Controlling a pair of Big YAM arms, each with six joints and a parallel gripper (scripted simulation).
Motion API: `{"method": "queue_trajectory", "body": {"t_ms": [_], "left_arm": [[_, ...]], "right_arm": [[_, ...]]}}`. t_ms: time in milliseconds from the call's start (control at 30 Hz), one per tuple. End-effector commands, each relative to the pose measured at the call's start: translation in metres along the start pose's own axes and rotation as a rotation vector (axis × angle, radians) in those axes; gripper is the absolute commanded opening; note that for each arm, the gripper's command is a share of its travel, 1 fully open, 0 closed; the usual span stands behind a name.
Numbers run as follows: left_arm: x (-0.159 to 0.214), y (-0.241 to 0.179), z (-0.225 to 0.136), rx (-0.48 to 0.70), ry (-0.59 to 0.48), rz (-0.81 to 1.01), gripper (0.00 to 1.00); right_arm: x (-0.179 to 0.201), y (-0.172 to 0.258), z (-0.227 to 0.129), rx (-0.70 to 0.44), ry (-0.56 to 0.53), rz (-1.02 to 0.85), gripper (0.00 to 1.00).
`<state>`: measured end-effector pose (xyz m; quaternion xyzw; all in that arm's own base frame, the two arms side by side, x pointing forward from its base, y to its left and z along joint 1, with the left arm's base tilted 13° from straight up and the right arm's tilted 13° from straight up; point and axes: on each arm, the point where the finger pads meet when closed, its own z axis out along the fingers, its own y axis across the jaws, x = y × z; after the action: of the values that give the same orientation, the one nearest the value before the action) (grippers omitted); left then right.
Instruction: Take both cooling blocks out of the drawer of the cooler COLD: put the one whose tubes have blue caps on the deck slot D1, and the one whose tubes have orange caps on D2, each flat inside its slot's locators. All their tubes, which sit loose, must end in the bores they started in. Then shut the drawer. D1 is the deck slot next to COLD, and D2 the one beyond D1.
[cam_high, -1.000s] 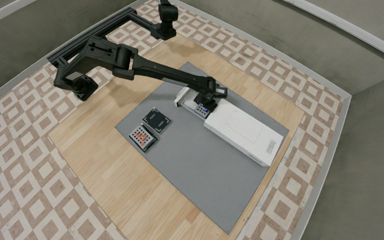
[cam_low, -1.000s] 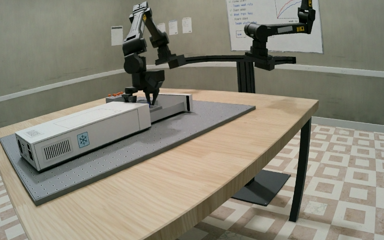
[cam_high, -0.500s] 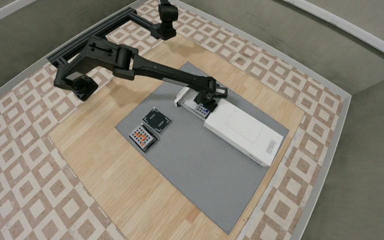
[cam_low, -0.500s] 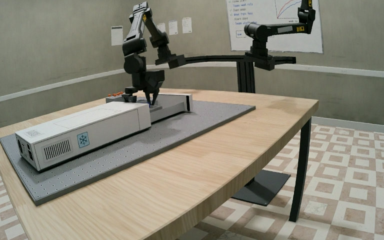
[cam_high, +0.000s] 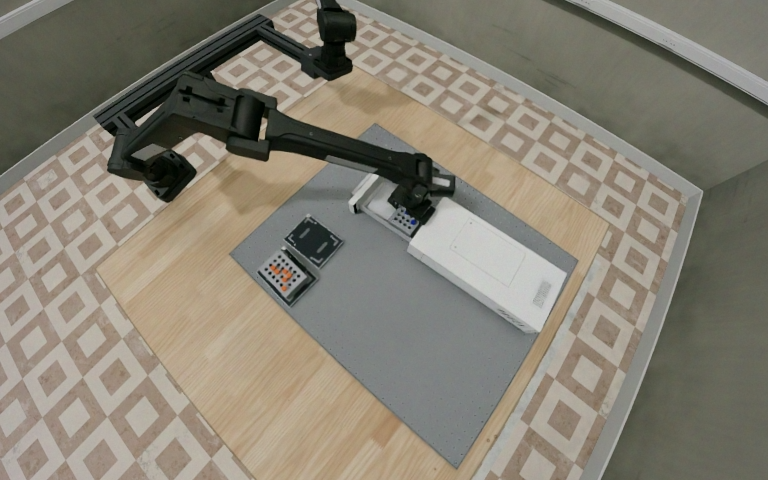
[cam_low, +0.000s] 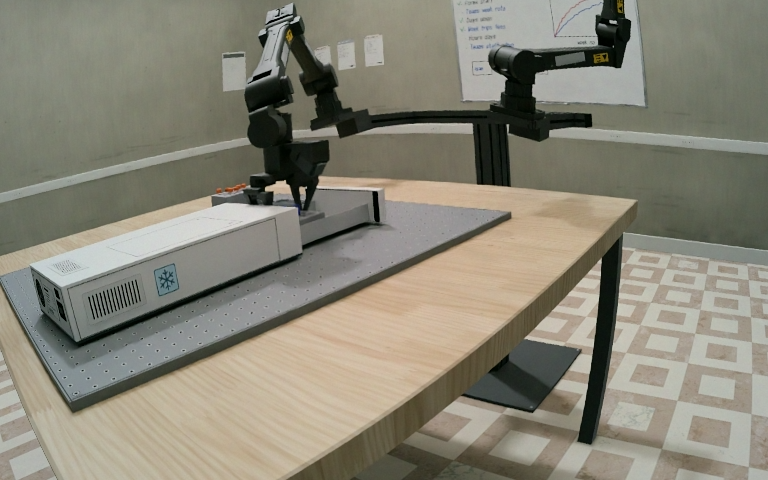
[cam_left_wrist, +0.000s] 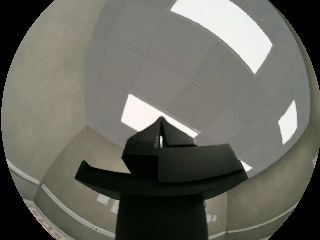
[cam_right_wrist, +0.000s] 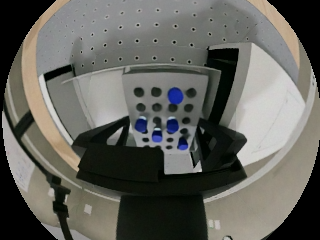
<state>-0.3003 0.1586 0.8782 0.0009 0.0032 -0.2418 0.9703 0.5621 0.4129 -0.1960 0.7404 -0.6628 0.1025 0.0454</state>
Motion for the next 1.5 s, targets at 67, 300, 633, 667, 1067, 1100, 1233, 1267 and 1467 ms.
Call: {"method": "queue_trajectory", "body": {"t_ms": [67,300,633,667,1067,1100,1233,1267,1467], "left_arm": [[0.0235,0.0011,0.0079,0.002,0.035,-0.002,0.0],[0.0235,0.0011,0.0079,0.002,0.035,-0.002,0.0],[0.0235,0.0011,0.0079,0.002,0.035,-0.002,0.0],[0.0235,0.0011,0.0079,0.002,0.035,-0.002,0.0],[0.0235,0.0011,0.0079,0.002,0.035,-0.002,0.0],[0.0235,0.0011,0.0079,0.002,0.035,-0.002,0.0],[0.0235,0.0011,0.0079,0.002,0.035,-0.002,0.0],[0.0235,0.0011,0.0079,0.002,0.035,-0.002,0.0],[0.0235,0.0011,0.0079,0.002,0.035,-0.002,0.0]], "right_arm": [[-0.0039,-0.0291,0.0048,0.038,-0.022,0.011,1.0],[-0.0046,-0.0304,0.0047,0.041,-0.024,0.011,0.97],[-0.0047,-0.0305,0.0047,0.042,-0.025,0.012,0.8],[-0.0047,-0.0305,0.0047,0.042,-0.025,0.012,0.8],[-0.0047,-0.0305,0.0047,0.042,-0.025,0.012,0.62],[-0.0047,-0.0305,0.0047,0.042,-0.025,0.012,0.6],[-0.0047,-0.0305,0.0047,0.042,-0.025,0.012,0.55],[-0.0047,-0.0305,0.0047,0.042,-0.025,0.012,0.55],[-0.0047,-0.0305,0.0047,0.042,-0.025,0.012,0.45]]}}
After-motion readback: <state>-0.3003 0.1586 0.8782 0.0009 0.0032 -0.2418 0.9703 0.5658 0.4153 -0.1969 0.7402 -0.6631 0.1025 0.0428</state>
